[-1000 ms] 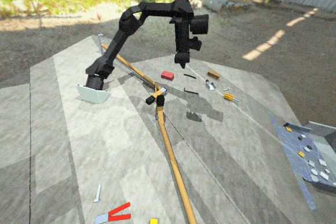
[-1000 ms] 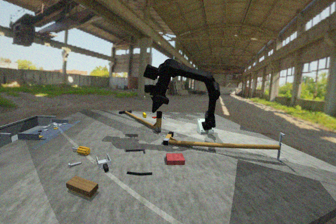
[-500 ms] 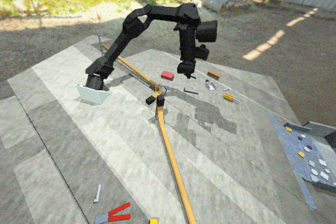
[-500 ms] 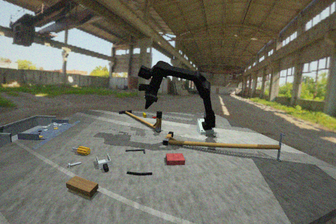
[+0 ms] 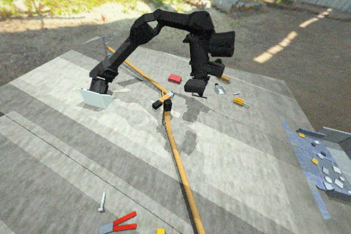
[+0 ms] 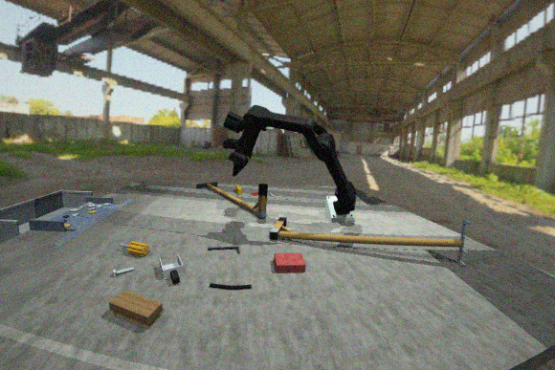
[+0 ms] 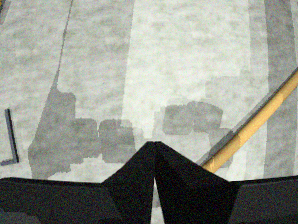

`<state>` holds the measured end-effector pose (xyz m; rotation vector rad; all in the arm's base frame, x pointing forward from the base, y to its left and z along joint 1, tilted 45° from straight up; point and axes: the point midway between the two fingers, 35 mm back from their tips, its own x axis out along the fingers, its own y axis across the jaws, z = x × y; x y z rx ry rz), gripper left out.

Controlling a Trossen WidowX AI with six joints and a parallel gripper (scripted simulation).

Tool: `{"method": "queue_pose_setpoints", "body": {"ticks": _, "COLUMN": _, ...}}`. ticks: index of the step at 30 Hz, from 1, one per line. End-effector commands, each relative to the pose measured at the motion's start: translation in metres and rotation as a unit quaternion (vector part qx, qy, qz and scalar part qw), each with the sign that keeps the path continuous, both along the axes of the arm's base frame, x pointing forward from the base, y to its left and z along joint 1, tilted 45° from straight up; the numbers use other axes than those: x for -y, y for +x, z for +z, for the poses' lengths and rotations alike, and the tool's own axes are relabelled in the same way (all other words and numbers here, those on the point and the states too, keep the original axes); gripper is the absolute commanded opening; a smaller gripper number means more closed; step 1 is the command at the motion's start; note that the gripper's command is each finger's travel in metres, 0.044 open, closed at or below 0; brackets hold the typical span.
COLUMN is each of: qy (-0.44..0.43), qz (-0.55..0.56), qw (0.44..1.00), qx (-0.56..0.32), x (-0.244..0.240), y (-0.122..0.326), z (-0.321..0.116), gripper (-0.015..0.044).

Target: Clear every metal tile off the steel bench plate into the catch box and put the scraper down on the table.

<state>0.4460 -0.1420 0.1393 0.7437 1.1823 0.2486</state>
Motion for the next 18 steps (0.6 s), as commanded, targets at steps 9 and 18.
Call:
{"method": "queue_pose_setpoints", "body": {"ticks": 9, "qy": 0.006, "qz": -0.05, "qw": 0.998, "qx": -0.032, "x": 0.046, "y": 0.007, "z": -0.054, "gripper": 0.0}}
{"method": "queue_pose_setpoints", "body": {"ticks": 18, "qy": 0.01, "qz": -0.087, "qw": 0.995, "qx": -0.051, "x": 0.079, "y": 0.006, "z": -0.095, "gripper": 0.0}}
